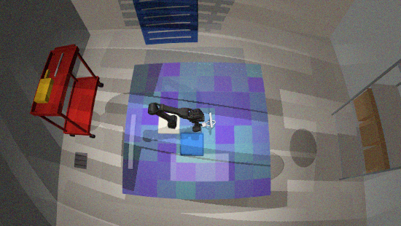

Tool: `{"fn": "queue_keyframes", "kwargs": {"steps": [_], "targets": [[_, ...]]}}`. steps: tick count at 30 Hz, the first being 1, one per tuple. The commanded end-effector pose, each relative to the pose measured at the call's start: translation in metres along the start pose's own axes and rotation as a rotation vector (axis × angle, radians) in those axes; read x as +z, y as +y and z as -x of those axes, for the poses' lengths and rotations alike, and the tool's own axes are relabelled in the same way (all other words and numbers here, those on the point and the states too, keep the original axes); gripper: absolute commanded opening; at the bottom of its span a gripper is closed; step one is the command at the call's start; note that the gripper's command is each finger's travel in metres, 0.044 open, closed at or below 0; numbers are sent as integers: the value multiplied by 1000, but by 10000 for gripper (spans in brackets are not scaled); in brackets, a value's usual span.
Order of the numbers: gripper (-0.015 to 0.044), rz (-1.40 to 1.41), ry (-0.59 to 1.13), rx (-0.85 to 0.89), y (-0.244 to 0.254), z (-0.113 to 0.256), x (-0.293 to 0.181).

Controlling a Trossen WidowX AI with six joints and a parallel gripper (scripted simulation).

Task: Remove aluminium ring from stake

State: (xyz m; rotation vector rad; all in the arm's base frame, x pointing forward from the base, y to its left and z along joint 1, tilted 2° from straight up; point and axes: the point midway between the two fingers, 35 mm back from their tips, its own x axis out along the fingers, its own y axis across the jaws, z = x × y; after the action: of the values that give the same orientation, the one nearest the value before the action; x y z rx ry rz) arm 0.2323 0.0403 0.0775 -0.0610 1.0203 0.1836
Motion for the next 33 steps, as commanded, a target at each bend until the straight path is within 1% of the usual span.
{"fn": "queue_keyframes", "kwargs": {"steps": [1, 28, 33], "targets": [[200, -16, -2, -9, -3, -1, 0], [200, -16, -4, -9, -3, -43, 0], [193, -12, -4, -6, -3, -42, 0]]}}
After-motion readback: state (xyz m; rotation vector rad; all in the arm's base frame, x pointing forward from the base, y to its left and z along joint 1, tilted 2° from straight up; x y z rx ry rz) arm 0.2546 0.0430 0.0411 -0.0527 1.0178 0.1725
